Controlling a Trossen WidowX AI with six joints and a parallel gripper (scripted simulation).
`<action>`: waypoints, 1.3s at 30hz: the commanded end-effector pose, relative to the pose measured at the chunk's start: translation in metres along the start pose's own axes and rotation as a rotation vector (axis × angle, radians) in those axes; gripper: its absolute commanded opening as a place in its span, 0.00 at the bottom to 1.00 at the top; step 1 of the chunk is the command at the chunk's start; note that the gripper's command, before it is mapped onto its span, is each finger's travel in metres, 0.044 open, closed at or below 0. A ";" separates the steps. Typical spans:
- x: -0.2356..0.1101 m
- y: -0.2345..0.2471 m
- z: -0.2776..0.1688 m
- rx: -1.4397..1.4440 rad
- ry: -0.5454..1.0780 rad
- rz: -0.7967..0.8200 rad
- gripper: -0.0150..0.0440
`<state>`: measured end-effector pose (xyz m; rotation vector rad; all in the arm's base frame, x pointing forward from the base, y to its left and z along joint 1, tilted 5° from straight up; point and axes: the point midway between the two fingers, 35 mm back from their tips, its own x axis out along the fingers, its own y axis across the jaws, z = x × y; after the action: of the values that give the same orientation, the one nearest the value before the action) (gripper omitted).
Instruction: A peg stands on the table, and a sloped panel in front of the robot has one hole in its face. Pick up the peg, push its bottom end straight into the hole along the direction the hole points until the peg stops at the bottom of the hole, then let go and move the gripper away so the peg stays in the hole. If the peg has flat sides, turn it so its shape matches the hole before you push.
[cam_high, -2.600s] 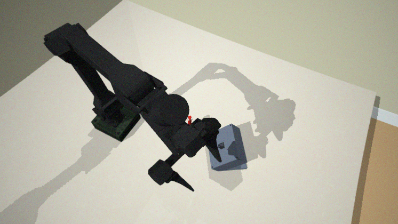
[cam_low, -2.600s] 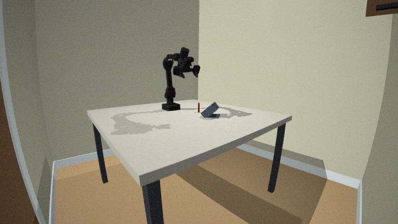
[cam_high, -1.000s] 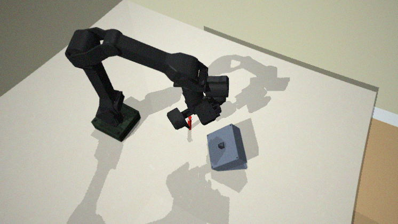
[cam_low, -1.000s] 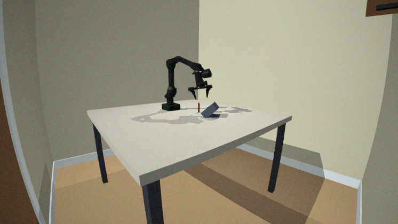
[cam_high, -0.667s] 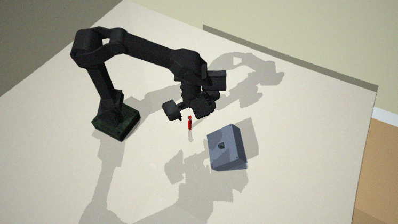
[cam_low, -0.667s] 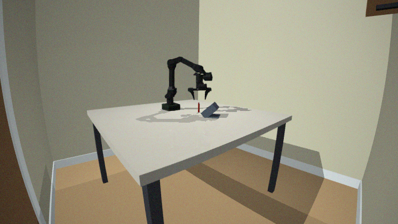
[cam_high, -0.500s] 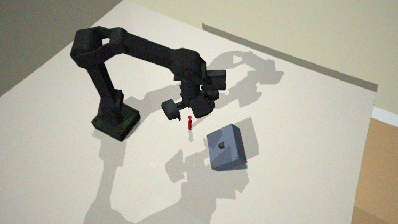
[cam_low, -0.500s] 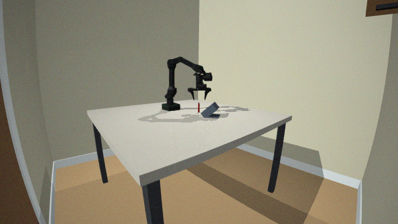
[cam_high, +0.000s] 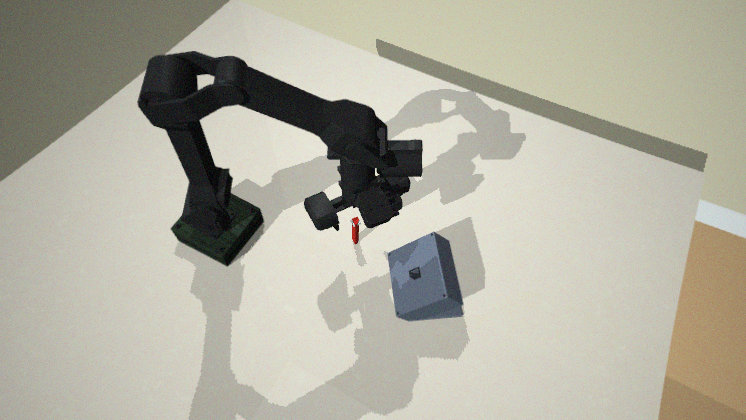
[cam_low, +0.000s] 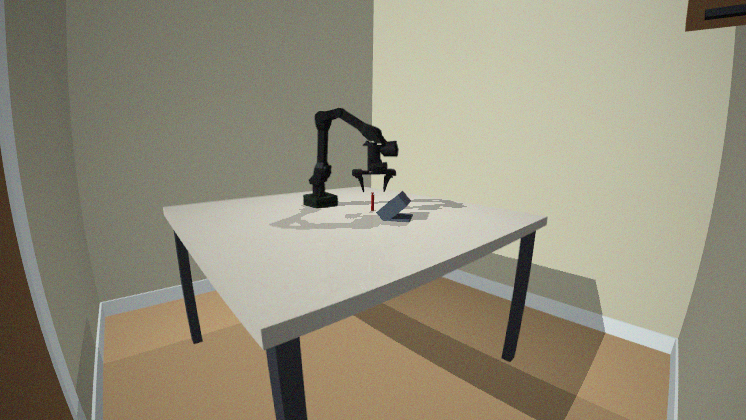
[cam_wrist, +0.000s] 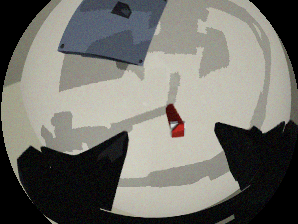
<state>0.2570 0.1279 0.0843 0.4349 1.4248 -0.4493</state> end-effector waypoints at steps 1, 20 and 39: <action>0.009 -0.003 -0.001 0.001 0.000 -0.012 1.00; 0.040 -0.005 -0.002 0.001 0.000 -0.012 1.00; 0.043 -0.003 -0.001 0.006 0.001 -0.004 0.56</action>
<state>0.2583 0.1246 0.0415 0.4364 1.4262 -0.4566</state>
